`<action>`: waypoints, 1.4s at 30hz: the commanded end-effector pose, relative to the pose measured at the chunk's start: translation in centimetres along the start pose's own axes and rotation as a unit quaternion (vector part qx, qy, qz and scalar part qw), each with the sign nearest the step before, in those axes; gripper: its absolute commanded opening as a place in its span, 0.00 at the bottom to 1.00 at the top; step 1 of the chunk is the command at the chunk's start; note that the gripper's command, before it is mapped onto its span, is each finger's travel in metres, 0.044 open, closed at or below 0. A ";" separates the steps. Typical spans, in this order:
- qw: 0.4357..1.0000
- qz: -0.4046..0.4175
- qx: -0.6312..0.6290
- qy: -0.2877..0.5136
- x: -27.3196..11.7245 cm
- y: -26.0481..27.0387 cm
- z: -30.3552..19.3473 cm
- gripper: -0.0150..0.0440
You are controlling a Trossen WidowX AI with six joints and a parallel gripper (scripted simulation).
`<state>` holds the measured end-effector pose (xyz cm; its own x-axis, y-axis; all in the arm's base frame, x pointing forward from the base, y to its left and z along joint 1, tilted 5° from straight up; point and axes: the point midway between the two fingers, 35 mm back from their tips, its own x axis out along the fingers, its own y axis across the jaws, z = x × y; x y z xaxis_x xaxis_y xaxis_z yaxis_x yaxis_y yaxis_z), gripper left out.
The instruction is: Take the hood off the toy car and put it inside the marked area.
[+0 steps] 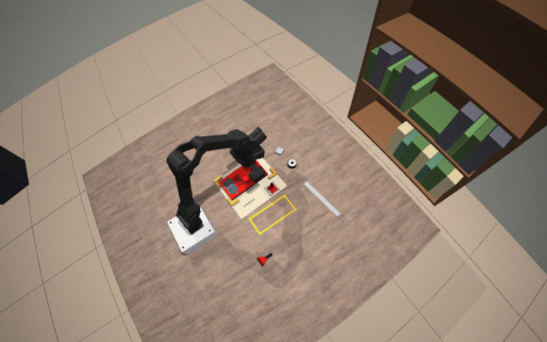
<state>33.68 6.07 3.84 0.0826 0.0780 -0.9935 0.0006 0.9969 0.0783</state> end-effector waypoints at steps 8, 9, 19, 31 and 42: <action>1.000 0.000 0.000 0.000 -0.7 0.0 0.0 0.25; 1.000 0.000 0.000 0.000 -0.7 0.0 0.0 0.25; 1.000 0.000 0.000 0.000 -1.4 0.0 0.0 0.25; 1.000 0.000 0.000 0.000 -2.2 0.0 0.0 0.25; 1.000 0.000 0.000 0.000 -2.9 0.0 0.0 0.25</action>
<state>33.43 5.86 6.33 0.0777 0.0768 -0.9940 0.0058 0.9970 0.0775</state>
